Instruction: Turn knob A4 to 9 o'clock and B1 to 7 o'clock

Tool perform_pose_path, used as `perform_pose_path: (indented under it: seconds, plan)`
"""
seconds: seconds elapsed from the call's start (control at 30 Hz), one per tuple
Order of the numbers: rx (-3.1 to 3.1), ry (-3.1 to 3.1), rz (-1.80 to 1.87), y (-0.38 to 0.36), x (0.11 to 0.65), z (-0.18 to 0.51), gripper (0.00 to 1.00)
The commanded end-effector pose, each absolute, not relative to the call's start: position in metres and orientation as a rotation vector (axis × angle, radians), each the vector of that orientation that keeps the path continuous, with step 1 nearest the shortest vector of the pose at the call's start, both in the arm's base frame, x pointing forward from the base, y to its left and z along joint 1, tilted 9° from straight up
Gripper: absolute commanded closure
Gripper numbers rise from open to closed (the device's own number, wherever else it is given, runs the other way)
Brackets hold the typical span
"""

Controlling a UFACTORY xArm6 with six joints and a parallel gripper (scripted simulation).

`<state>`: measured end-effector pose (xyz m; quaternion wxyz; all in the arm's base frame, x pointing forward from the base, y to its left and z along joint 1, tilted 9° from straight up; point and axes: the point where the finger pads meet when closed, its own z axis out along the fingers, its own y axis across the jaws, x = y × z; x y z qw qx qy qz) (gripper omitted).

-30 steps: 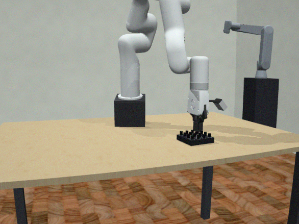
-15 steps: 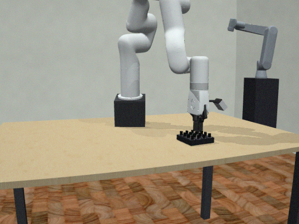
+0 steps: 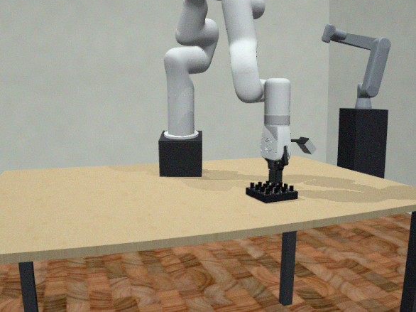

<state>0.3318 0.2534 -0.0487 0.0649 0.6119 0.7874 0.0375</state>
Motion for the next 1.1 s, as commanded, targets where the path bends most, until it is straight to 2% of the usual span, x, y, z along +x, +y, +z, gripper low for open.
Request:
perform_pose_path:
  seconds: [0.0, 1.07]
  plan:
    - [1.838, 2.382, 0.117, 0.2542, 0.3327, -0.0478, 0.92]
    - [1.391, 2.656, 0.081, 0.2542, 0.3327, -0.0478, 0.92]
